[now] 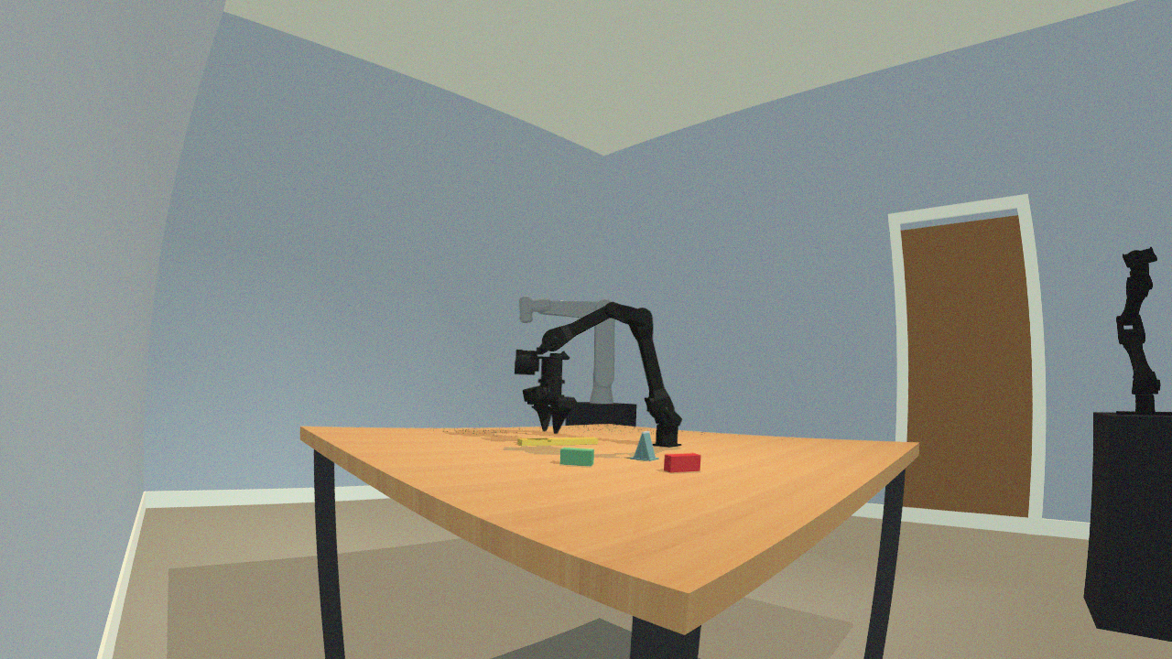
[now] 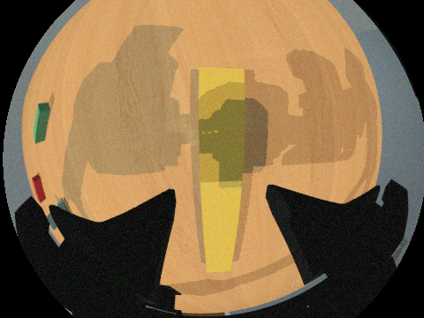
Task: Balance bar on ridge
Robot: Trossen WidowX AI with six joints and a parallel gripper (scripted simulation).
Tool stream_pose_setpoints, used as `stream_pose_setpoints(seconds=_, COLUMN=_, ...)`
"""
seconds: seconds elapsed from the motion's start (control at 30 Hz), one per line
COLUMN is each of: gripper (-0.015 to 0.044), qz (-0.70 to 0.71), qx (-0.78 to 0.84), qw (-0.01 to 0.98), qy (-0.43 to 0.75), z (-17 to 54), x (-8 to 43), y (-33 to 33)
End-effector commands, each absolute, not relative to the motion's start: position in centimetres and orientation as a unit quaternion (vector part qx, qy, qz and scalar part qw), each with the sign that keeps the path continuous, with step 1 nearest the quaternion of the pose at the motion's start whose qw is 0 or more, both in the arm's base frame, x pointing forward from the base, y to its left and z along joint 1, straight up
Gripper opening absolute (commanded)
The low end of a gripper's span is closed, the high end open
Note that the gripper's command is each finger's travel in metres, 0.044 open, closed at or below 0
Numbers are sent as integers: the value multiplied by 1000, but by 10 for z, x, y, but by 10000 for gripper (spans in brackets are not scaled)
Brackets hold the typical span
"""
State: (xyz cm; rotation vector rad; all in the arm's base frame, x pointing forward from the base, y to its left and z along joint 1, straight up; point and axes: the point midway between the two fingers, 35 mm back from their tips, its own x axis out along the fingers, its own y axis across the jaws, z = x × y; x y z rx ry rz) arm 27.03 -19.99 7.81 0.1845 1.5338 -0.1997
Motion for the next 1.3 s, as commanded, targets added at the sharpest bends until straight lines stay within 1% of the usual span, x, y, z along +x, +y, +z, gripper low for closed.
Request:
stream_pose_setpoints(seconds=0.0, gripper=315, qz=-94, qx=83, qw=710, qy=693, z=74, x=270, y=-201)
stream_pose_setpoints(seconds=0.6, gripper=315, qz=-94, qx=83, qw=710, qy=693, z=49, x=270, y=-201)
stream_pose_setpoints(seconds=1.2, gripper=315, qz=-94, qx=83, qw=710, qy=693, z=49, x=270, y=-201)
stream_pose_setpoints(seconds=1.27, gripper=263, qz=-91, qx=83, qw=712, qy=691, z=50, x=271, y=-201)
